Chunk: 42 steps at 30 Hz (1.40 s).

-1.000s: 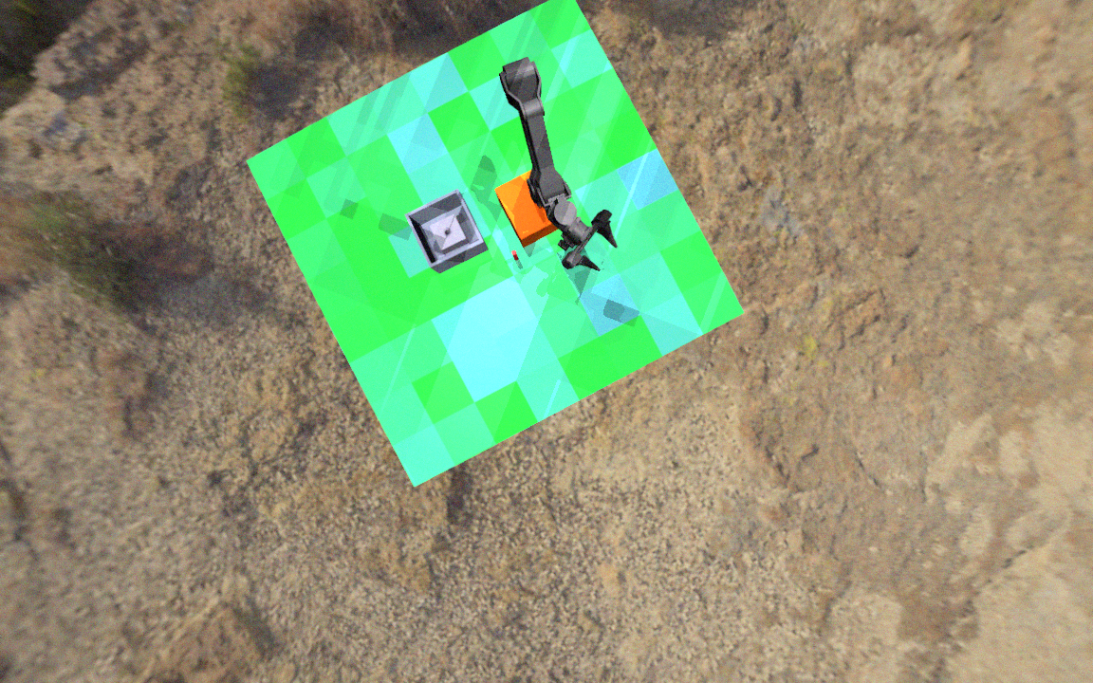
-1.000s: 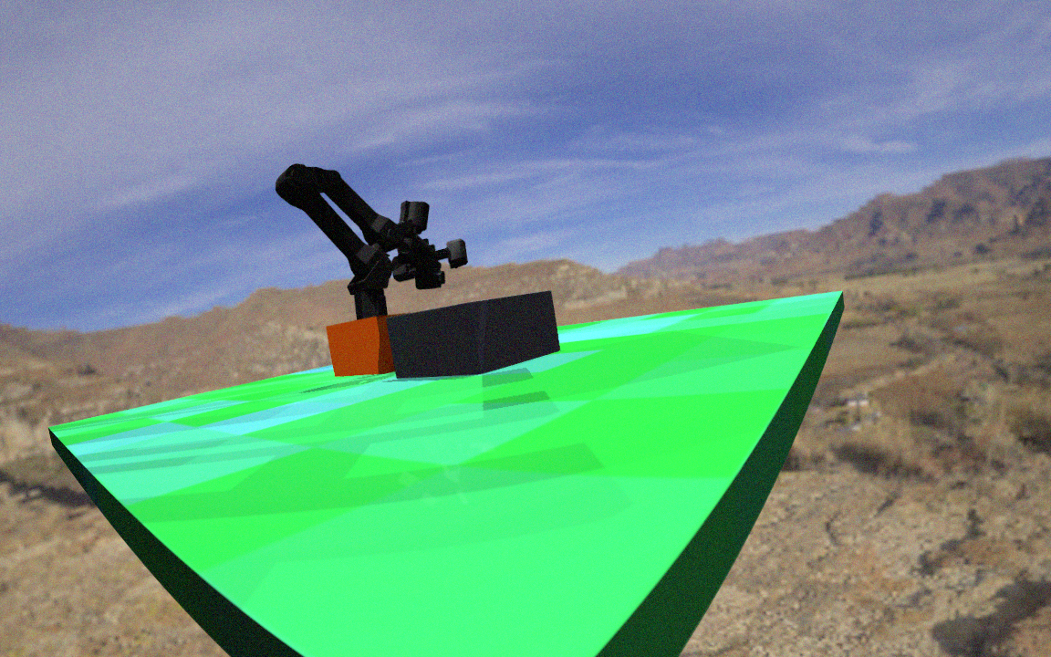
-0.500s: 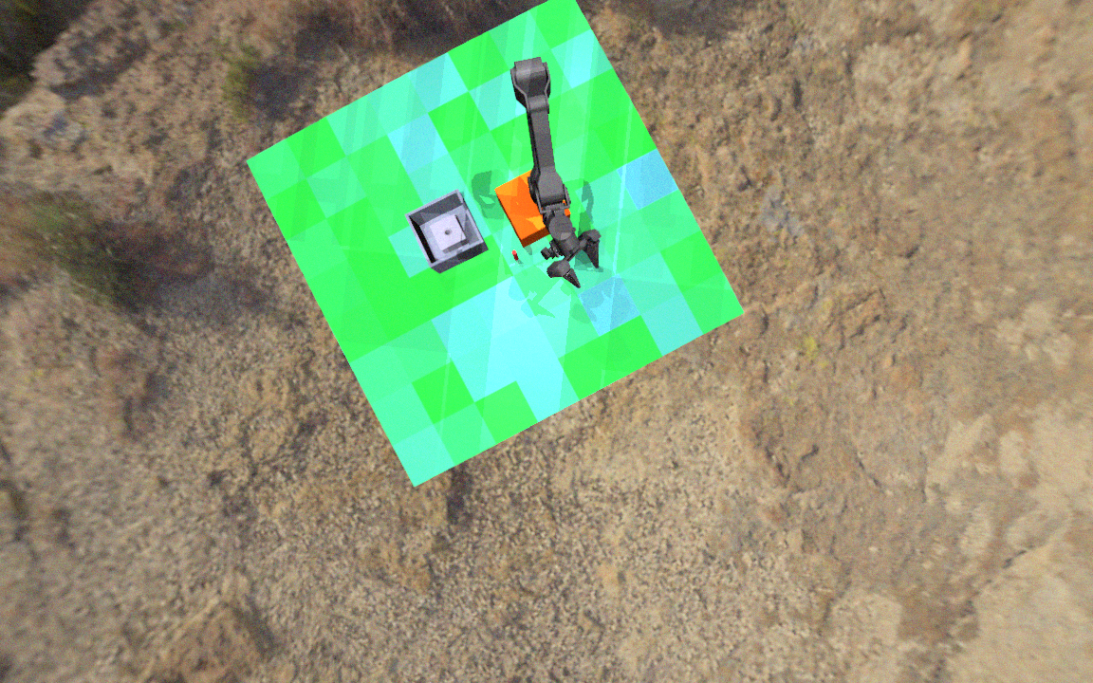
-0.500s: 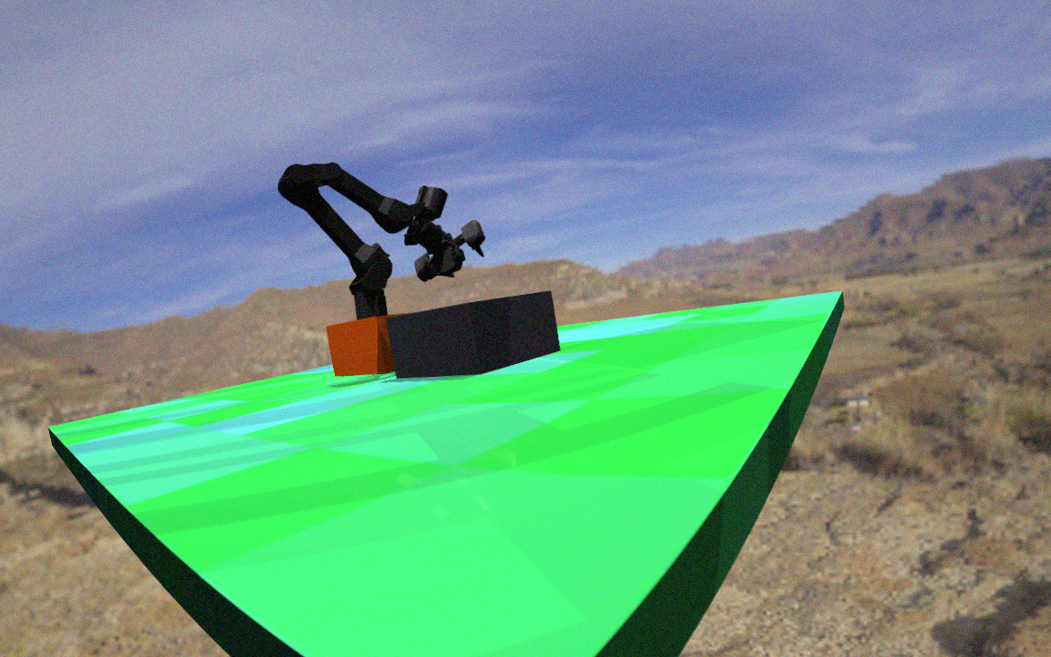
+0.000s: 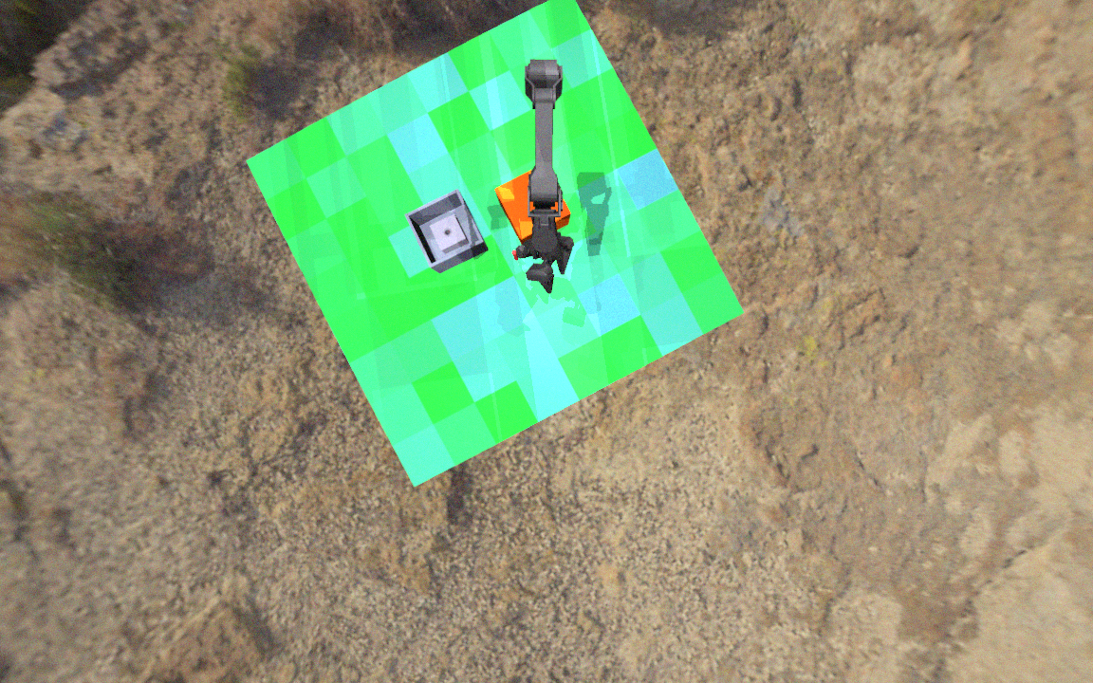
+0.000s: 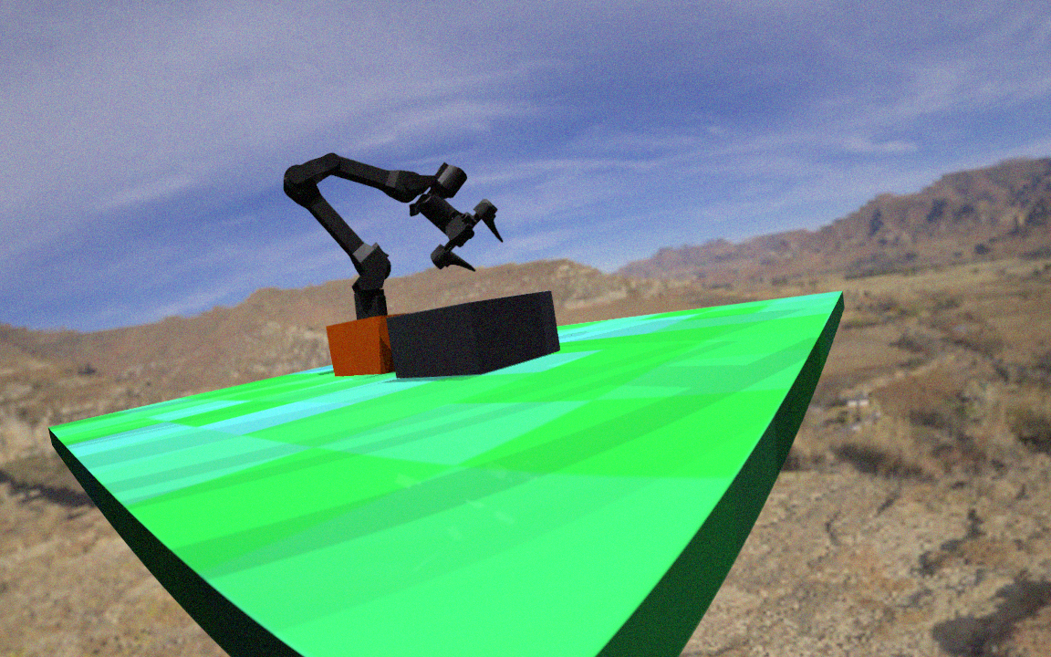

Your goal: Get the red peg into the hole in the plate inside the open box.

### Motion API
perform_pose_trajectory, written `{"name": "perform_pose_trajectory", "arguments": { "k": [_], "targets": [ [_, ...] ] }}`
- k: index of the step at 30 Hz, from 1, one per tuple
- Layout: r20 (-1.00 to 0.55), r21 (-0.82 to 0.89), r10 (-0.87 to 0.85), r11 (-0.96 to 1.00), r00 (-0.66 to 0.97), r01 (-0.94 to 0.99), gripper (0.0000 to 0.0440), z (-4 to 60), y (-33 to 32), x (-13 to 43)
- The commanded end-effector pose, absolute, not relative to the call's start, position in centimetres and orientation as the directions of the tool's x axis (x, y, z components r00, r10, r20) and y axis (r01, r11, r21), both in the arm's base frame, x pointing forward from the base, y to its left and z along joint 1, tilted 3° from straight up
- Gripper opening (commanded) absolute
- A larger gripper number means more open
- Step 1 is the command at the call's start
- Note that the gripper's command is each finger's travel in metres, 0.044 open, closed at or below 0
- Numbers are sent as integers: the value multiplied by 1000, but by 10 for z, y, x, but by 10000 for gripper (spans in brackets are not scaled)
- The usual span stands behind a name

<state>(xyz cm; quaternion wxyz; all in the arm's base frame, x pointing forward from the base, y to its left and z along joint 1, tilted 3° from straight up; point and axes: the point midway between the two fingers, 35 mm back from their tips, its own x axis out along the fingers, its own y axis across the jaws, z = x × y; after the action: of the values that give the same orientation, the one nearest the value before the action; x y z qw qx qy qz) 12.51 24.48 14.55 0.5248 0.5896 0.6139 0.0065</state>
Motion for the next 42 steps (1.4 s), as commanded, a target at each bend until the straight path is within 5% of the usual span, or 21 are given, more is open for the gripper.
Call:
{"name": "perform_pose_trajectory", "arguments": {
  "k": [1, 10, 21, 42],
  "targets": [
    [-691, 638, 657, 359, 300, 681, 440, 153, 230, 142],
    [-844, 526, 419, 529, 334, 666, 440, 162, 181, 168],
    [-970, 245, 165, 655, 181, 715, 440, 150, 136, 169],
    [-985, -171, -118, 705, -124, 689, 440, 85, 105, 164]
  ]
}}
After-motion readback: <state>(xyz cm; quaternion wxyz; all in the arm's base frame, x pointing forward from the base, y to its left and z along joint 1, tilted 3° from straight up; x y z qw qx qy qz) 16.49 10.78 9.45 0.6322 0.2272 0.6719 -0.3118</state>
